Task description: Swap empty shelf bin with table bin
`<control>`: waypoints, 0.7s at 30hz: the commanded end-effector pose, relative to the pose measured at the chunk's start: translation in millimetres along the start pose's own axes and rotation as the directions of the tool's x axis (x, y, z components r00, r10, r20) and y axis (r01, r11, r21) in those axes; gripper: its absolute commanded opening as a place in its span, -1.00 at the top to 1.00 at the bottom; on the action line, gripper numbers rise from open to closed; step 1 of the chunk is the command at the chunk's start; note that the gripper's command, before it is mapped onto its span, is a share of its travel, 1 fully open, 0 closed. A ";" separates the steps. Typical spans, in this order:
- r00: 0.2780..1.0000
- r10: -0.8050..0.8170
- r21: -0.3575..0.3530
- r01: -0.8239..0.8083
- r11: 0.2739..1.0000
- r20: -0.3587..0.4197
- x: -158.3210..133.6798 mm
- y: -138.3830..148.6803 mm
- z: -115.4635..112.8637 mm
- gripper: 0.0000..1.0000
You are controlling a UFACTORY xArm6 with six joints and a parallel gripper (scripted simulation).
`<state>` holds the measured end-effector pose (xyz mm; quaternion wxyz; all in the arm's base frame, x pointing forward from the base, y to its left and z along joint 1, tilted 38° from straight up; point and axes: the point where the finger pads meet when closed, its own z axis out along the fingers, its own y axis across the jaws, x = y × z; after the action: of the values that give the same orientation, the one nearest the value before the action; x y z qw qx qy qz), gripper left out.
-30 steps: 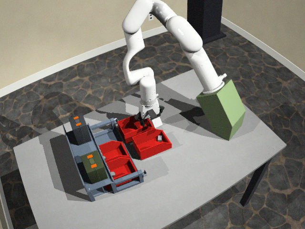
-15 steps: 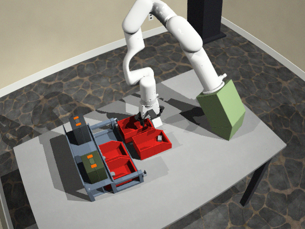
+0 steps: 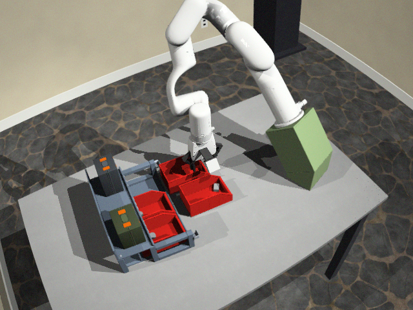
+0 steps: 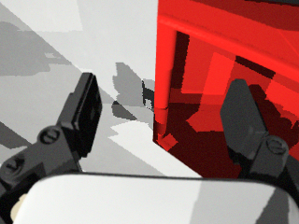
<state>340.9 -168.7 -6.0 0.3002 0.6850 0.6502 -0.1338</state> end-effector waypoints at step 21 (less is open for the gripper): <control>1.000 0.000 -0.002 0.000 1.000 0.000 0.0 0.7 -39.9 -0.89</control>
<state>335.0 -151.4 16.7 0.3007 0.6848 0.6503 -0.1331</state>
